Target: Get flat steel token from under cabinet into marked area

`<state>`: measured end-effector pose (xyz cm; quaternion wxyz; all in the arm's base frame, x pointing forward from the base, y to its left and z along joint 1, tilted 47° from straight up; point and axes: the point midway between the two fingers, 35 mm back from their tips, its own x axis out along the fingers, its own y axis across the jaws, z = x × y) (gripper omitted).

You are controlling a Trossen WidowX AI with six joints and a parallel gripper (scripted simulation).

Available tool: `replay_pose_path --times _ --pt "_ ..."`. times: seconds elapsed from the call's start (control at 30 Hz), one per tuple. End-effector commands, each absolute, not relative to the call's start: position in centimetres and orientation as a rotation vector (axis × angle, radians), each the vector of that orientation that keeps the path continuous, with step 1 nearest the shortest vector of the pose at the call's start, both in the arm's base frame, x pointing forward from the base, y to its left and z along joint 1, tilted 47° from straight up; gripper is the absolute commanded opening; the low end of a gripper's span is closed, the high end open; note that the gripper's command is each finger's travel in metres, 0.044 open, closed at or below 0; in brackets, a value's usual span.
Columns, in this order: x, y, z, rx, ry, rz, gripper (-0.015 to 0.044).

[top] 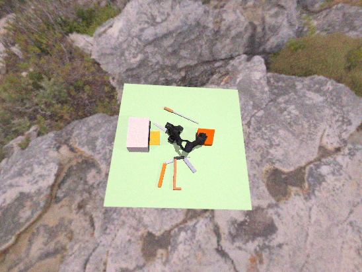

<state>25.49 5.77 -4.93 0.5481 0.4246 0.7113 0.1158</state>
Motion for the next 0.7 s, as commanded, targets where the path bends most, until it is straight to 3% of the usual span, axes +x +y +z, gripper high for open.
replay_pose_path --times 0.0,0.67 --pt "25.5 5.2 -5.4 1.005 1.682 0.268 0.0000" --pt "25.5 3.9 -6.7 1.005 1.681 0.268 0.0000"
